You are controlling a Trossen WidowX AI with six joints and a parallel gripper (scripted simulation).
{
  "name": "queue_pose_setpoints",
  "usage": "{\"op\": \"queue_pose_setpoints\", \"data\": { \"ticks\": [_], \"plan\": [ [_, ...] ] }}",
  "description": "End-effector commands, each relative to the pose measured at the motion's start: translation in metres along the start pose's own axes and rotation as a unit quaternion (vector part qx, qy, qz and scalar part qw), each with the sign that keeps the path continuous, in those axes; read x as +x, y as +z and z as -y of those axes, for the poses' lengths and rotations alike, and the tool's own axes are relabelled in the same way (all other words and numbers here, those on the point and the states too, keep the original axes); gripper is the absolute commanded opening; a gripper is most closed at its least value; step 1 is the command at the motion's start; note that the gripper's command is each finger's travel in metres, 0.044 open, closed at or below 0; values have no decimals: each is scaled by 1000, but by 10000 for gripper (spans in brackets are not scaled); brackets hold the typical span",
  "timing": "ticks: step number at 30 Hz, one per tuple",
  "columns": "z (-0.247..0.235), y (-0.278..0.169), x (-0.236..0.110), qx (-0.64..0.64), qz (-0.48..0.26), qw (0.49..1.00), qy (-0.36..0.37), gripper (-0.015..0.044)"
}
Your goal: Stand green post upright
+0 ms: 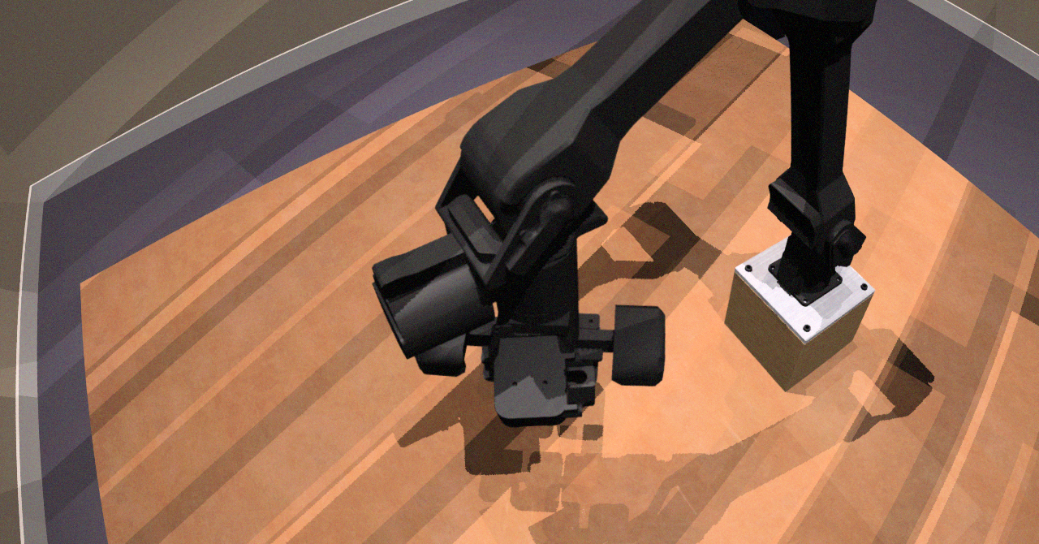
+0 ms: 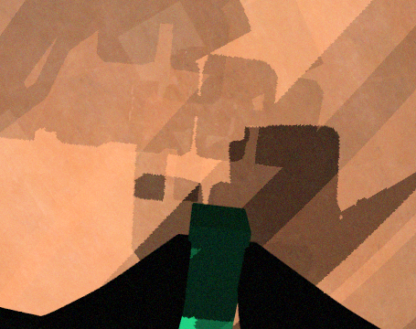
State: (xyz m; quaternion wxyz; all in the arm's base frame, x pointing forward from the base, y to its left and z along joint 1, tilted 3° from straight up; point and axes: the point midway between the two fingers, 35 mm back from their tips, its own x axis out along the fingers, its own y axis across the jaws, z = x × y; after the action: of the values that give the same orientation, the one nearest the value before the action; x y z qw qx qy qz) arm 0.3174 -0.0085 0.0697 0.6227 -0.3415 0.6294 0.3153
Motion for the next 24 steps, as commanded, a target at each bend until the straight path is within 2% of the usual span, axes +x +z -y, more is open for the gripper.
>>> {"op": "queue_pose_setpoints", "data": {
  "ticks": [1,24],
  "plan": [
    [-2,11,0,-7,1,1000,4,23],
    [-25,71,-4,-60,5,998,11,23]
  ]
}}
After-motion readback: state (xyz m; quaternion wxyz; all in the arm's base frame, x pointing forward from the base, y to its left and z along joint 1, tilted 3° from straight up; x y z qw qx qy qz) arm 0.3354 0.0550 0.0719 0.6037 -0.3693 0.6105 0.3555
